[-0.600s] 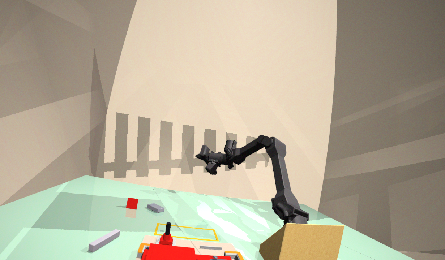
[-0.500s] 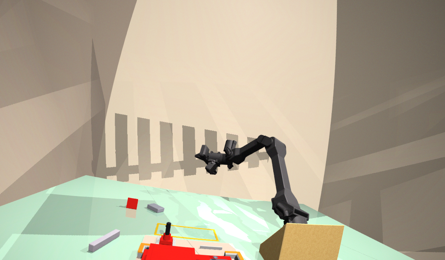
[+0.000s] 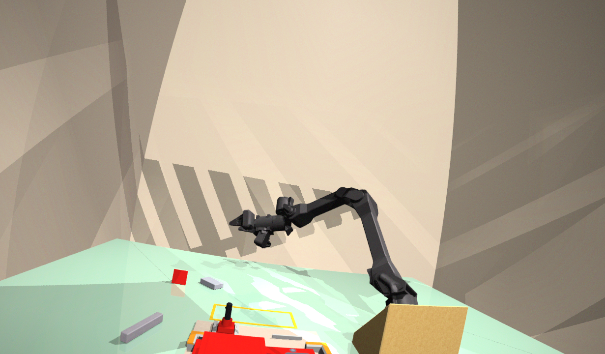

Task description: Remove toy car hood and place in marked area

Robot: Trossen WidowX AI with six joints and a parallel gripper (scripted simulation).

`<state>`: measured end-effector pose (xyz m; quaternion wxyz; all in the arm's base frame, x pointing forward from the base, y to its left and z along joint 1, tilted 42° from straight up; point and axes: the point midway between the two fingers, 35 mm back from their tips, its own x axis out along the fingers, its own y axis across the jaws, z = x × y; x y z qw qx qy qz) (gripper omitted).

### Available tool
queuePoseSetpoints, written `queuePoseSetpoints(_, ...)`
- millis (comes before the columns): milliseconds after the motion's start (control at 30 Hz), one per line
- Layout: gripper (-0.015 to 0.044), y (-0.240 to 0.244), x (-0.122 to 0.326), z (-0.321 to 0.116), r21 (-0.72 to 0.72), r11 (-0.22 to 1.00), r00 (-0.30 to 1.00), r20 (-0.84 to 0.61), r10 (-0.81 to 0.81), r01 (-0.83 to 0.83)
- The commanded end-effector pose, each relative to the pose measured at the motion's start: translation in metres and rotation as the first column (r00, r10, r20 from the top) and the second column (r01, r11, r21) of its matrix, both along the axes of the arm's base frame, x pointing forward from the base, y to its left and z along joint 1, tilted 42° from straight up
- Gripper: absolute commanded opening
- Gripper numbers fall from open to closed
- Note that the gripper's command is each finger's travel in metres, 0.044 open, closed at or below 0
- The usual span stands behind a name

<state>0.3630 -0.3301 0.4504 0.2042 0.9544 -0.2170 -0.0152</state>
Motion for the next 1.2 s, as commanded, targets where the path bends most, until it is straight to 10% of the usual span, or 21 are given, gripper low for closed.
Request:
queuePoseSetpoints(0,0.0440,0.011,0.032,-0.036,-0.028,1.000,0.992,-0.122,0.012,-0.015)
queuePoseSetpoints(533,0.0440,0.108,0.123,-0.179,-0.136,0.951,0.761,-0.636,0.131,-0.277)
queuePoseSetpoints(1167,0.0440,0.279,0.131,-0.338,-0.057,0.530,0.069,-0.998,0.004,-0.846)
